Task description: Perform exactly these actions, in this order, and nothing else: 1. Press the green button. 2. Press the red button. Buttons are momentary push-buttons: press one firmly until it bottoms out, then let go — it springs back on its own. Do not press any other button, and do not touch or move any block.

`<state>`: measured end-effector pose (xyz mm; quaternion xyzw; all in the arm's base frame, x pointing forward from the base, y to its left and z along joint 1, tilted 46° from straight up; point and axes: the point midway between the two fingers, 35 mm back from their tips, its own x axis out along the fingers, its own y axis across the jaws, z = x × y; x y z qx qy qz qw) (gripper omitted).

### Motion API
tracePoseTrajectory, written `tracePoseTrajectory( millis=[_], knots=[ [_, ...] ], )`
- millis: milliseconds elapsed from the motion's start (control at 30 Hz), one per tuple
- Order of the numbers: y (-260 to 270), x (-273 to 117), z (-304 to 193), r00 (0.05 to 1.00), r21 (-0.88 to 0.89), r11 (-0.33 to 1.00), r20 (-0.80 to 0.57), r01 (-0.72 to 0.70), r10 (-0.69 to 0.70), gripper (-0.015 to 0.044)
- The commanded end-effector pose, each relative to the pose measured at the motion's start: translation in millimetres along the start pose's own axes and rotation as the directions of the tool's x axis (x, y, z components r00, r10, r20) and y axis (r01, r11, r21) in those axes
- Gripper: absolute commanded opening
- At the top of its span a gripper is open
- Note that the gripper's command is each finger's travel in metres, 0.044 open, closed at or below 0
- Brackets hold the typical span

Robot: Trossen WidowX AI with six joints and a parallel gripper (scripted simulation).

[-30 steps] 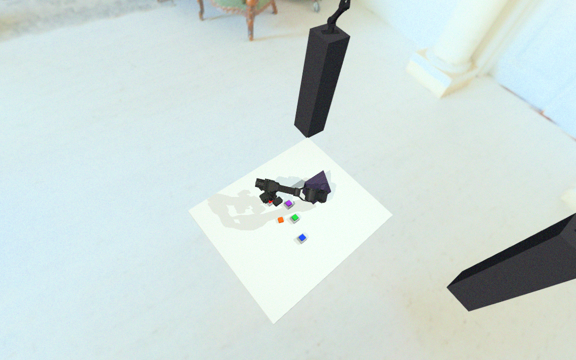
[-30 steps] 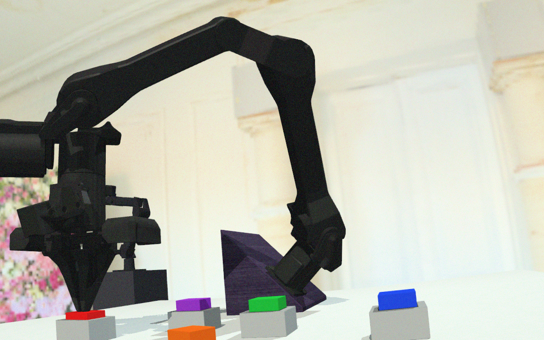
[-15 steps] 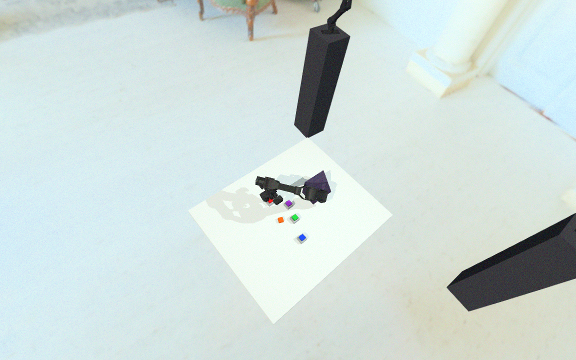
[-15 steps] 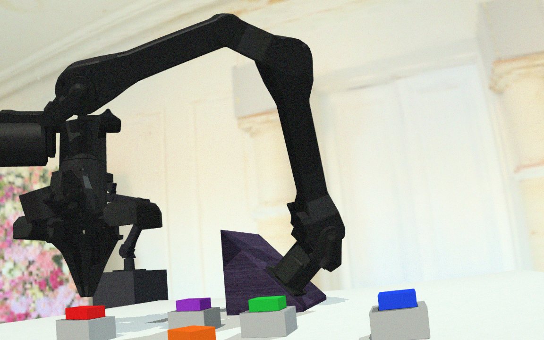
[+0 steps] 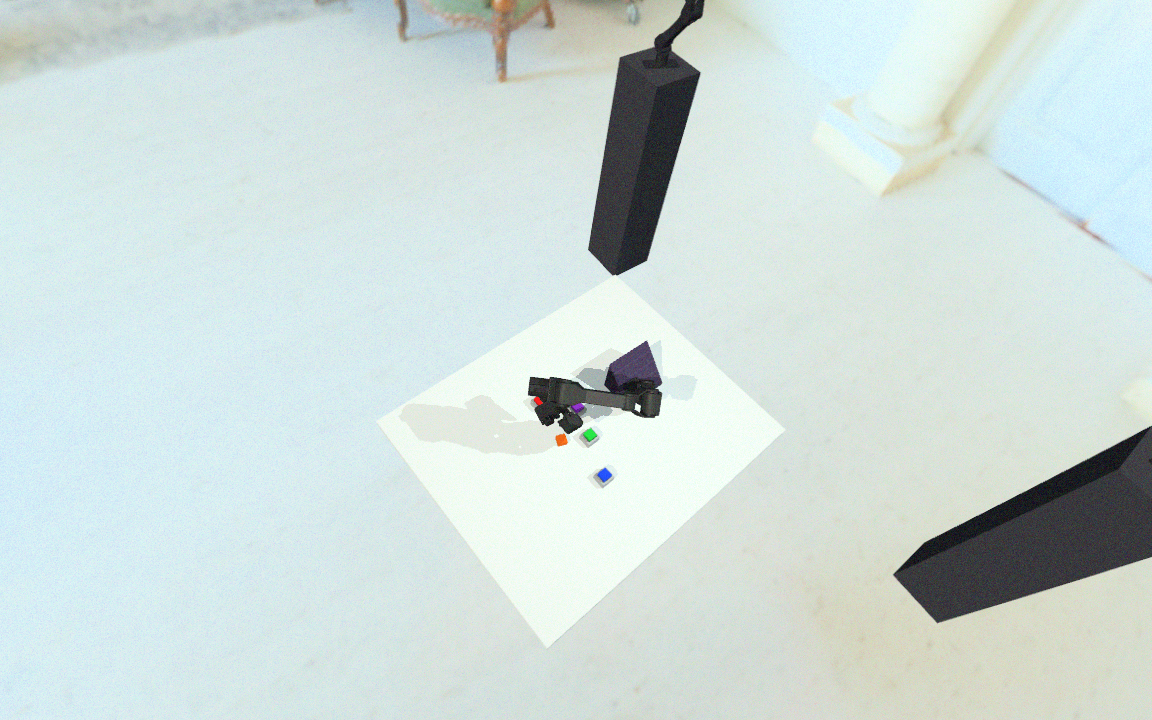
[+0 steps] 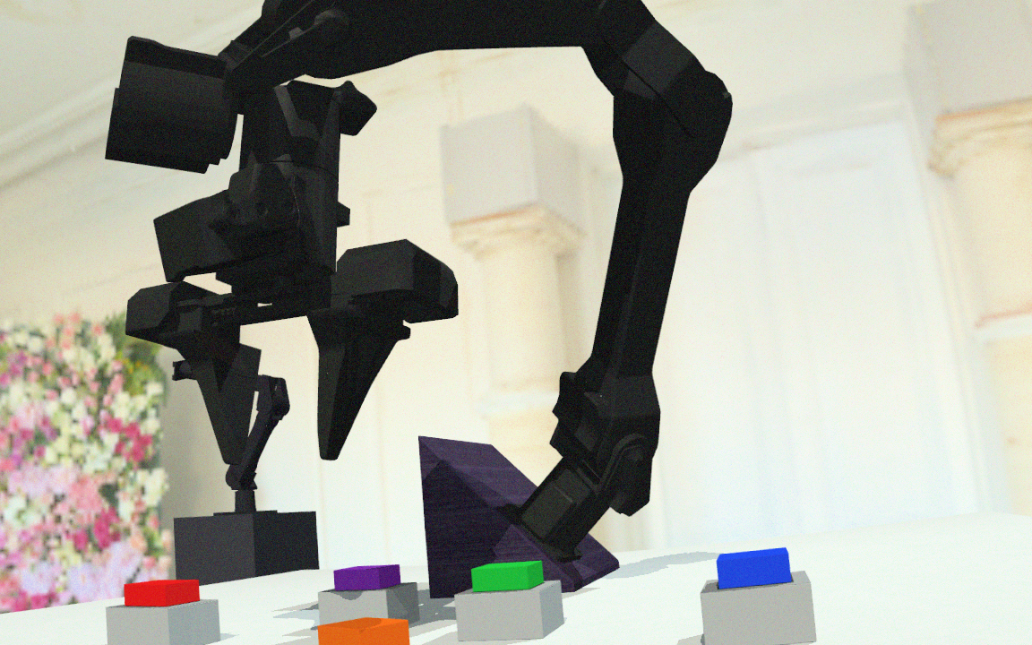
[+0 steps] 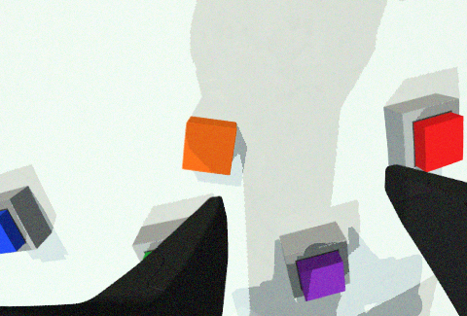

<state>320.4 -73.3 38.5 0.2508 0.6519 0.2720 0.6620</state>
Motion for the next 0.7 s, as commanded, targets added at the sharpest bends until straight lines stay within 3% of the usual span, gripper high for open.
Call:
tracePoseTrajectory(
  millis=[0, 367, 667],
  knots=[
    [63.6, -12.7, -4.3, 1.0, 0.021, 1.0, 0.014, -0.01, 0.01, 0.0387],
    [228.7, -35.6, -73.3, 0.996, 0.043, 0.996, 0.051, -0.072, 0.069, 0.04],
    [245.1, -37.0, -87.6, 0.995, 0.045, 0.995, 0.052, -0.084, 0.082, 0.04]
  ],
)
